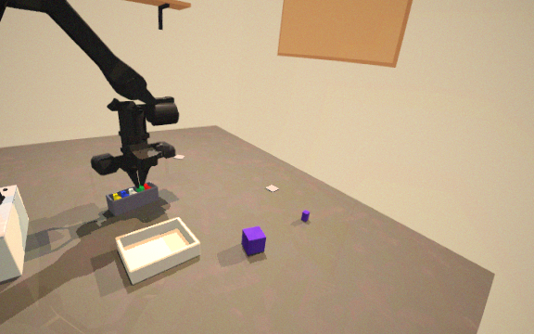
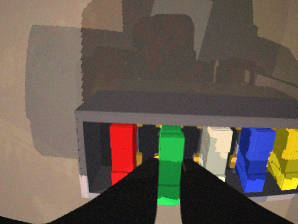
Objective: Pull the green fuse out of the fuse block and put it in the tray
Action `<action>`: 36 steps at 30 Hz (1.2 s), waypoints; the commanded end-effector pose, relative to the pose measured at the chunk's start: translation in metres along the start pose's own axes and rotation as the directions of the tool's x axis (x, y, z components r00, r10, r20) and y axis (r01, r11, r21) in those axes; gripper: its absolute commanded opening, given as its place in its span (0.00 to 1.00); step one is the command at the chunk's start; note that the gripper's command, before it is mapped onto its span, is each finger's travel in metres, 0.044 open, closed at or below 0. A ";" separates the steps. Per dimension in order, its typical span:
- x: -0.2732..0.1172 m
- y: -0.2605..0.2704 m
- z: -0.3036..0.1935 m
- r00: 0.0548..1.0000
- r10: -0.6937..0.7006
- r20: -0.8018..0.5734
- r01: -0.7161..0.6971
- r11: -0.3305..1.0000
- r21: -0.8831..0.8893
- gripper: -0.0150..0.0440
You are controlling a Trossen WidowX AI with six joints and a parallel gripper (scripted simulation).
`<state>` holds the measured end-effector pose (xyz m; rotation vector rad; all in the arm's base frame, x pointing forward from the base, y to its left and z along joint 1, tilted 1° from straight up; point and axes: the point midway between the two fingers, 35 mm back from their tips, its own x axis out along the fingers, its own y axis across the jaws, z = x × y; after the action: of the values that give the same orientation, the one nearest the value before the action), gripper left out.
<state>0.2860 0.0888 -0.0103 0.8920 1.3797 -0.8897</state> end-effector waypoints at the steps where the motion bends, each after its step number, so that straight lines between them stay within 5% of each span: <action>1: -0.002 0.000 0.000 1.000 0.000 0.001 0.000 1.000 0.001 0.25; 36: -0.020 0.000 0.000 1.000 0.000 0.003 0.000 1.000 0.002 0.25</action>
<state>0.2864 0.0890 0.0074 0.8926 1.3788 -0.8886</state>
